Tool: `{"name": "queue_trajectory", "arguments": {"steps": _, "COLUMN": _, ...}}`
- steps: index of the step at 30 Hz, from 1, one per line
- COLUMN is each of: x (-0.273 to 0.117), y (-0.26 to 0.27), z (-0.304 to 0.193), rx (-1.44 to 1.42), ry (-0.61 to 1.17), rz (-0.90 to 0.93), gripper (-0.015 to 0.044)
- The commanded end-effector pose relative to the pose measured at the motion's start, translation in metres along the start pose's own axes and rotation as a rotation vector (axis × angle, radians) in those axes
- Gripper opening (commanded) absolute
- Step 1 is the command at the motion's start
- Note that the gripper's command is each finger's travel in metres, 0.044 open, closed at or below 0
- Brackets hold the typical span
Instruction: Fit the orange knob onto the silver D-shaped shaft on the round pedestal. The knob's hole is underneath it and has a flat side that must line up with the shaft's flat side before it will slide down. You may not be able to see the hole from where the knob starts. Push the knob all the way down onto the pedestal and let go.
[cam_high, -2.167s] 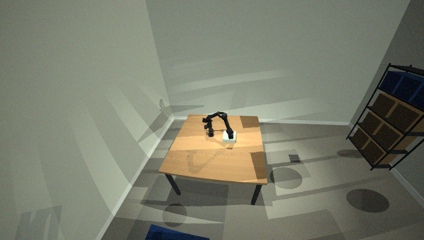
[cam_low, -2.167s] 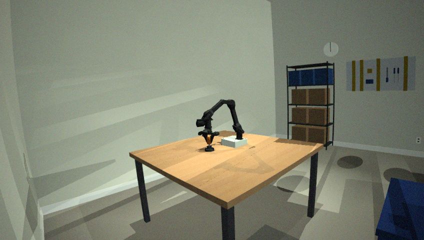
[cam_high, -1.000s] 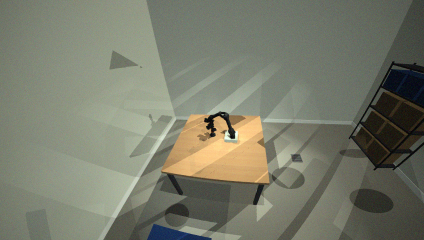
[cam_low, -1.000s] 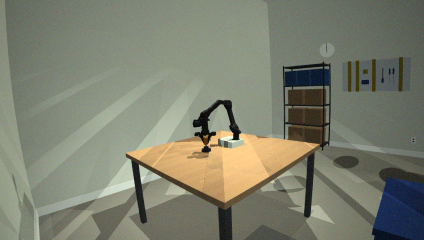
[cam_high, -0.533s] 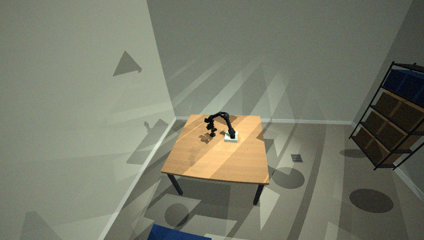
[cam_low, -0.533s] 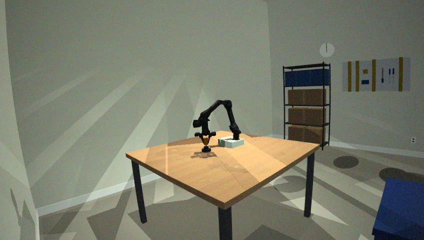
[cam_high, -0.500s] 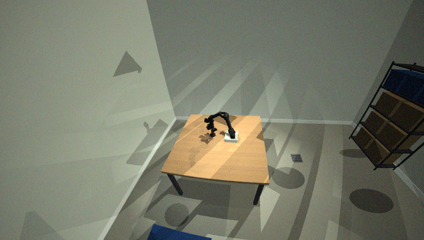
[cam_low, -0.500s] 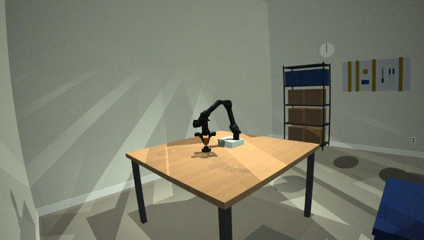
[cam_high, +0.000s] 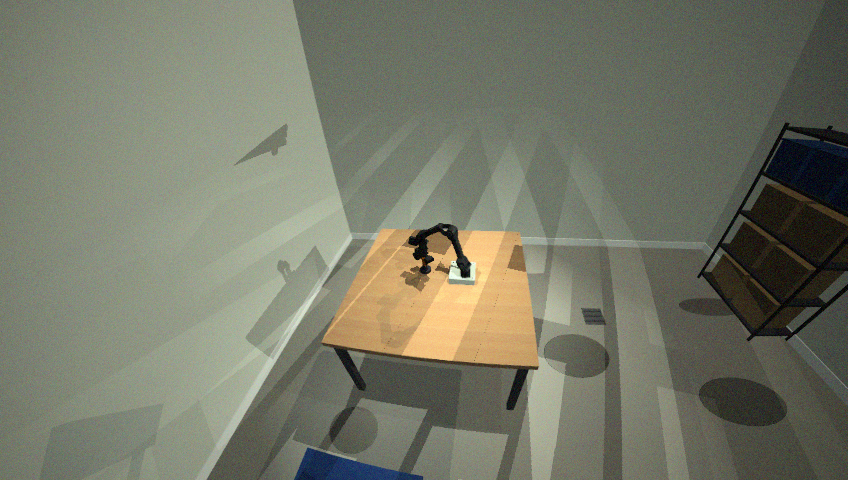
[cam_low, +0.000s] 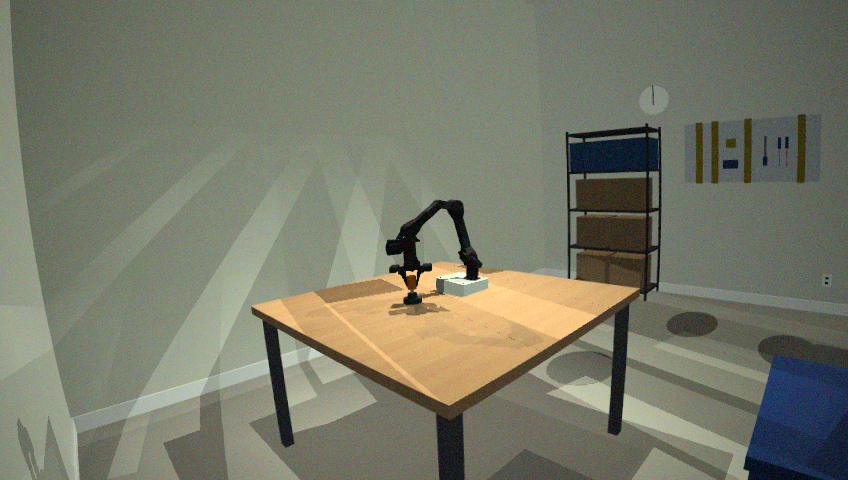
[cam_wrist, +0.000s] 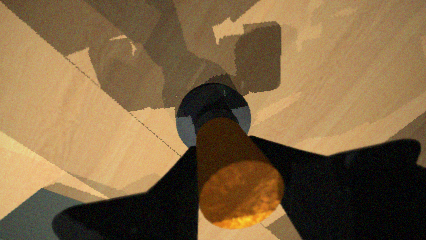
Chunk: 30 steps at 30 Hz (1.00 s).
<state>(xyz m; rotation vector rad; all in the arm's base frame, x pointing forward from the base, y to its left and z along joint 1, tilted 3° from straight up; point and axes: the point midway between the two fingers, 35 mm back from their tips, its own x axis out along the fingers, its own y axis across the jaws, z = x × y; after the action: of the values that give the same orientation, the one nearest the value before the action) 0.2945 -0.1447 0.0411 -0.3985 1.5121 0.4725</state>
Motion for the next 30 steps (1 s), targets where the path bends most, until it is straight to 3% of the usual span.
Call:
{"name": "queue_trajectory", "arguments": {"steps": 1, "x": -0.0034, "y": -0.0019, "z": 0.0007, "rx": -0.030, "ry": 0.001, "rz": -0.008, "gripper": 0.0000}}
{"name": "queue_trajectory", "arguments": {"steps": 7, "x": -0.0026, "y": -0.0026, "z": 0.0009, "rx": -0.214, "ry": 0.002, "rz": -0.007, "gripper": 0.0000}}
{"name": "queue_trajectory", "arguments": {"steps": 30, "x": 0.0007, "y": -0.0016, "z": -0.0002, "rx": -0.214, "ry": 0.002, "rz": -0.007, "gripper": 0.0000}}
